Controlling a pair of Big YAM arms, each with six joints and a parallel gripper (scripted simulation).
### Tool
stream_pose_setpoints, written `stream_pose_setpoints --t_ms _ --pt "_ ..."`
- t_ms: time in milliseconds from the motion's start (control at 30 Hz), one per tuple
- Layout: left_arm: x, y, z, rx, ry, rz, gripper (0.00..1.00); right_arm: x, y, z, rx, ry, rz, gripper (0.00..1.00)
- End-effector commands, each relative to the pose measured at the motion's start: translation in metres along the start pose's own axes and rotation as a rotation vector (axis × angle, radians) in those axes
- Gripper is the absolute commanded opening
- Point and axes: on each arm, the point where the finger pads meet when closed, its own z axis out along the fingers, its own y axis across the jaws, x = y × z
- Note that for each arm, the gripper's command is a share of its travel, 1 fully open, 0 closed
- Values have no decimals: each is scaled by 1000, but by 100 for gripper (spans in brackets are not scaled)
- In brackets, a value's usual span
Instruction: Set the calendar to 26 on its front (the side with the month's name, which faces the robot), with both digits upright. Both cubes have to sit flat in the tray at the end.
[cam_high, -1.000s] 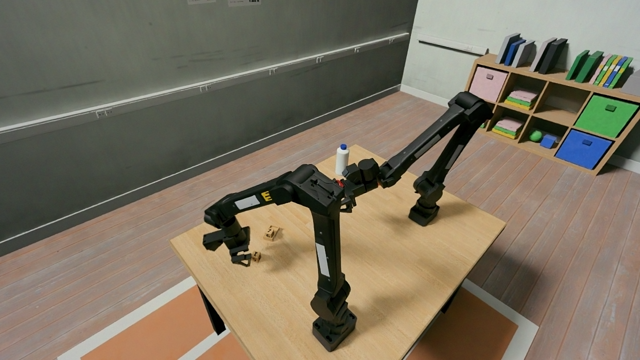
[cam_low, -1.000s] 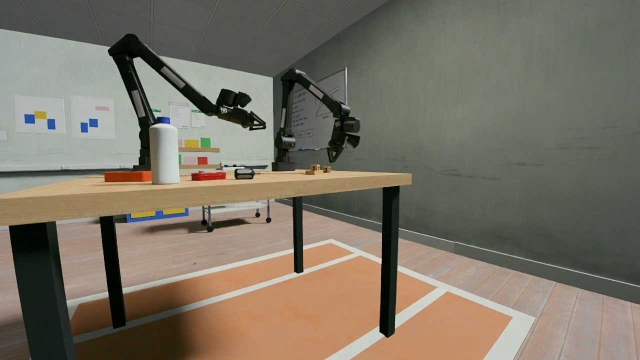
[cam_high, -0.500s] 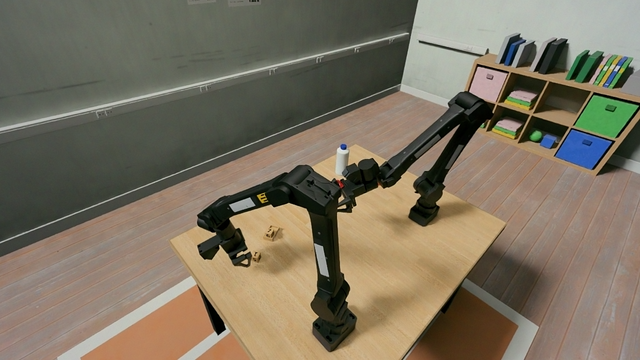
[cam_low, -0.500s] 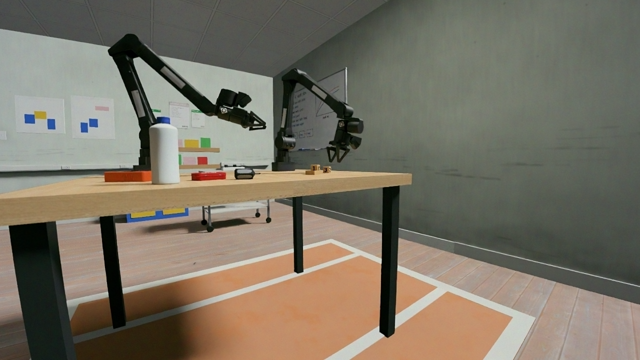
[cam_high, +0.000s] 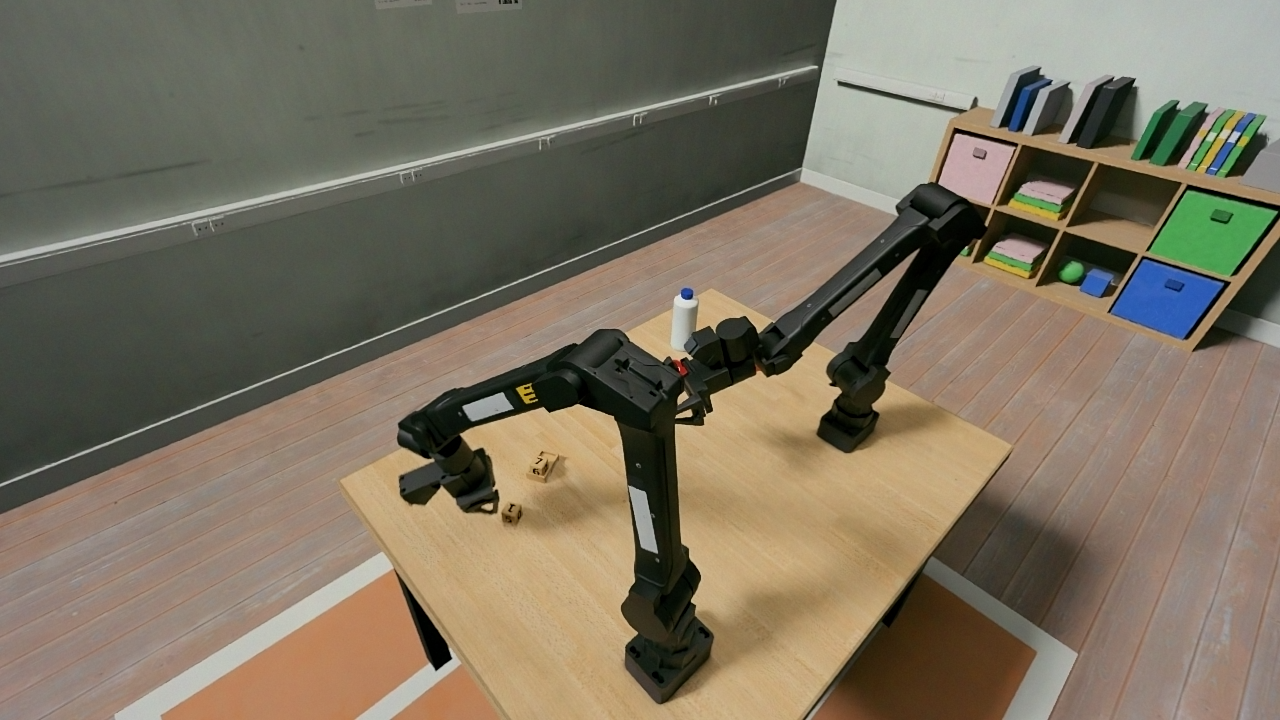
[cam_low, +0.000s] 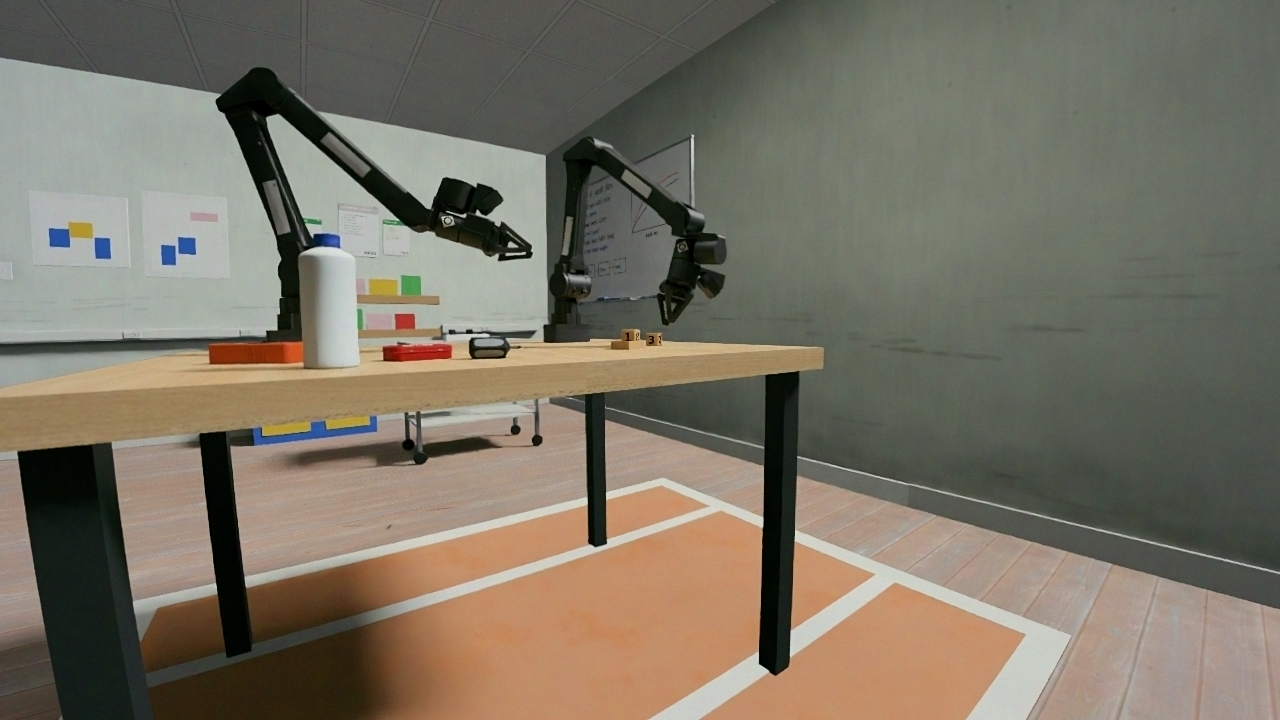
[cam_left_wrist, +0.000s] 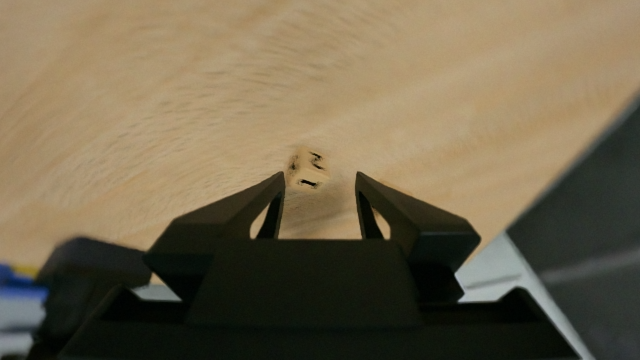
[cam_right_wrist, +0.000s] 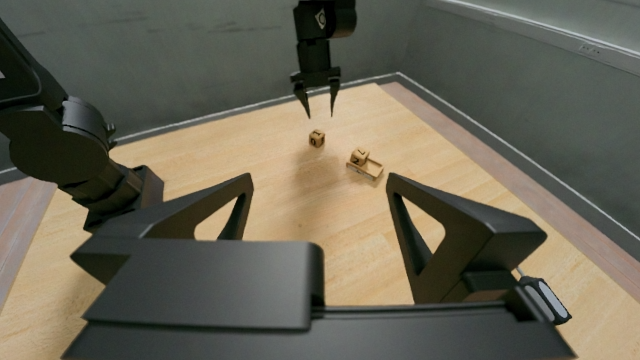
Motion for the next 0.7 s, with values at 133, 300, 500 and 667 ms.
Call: stream_pose_setpoints --t_ms 133,300,500,667 --pt "15 -63 -9 130 -20 419 53 -10 -1 2 2 -19 2 100" --pt "30 -82 -7 166 -27 647 53 -10 -1 2 2 -19 2 100" --pt "45 -95 -3 178 -39 864 53 -10 -1 2 2 -19 2 100" --pt "61 -103 1 164 -46 1077 53 -10 -1 2 2 -19 2 100"
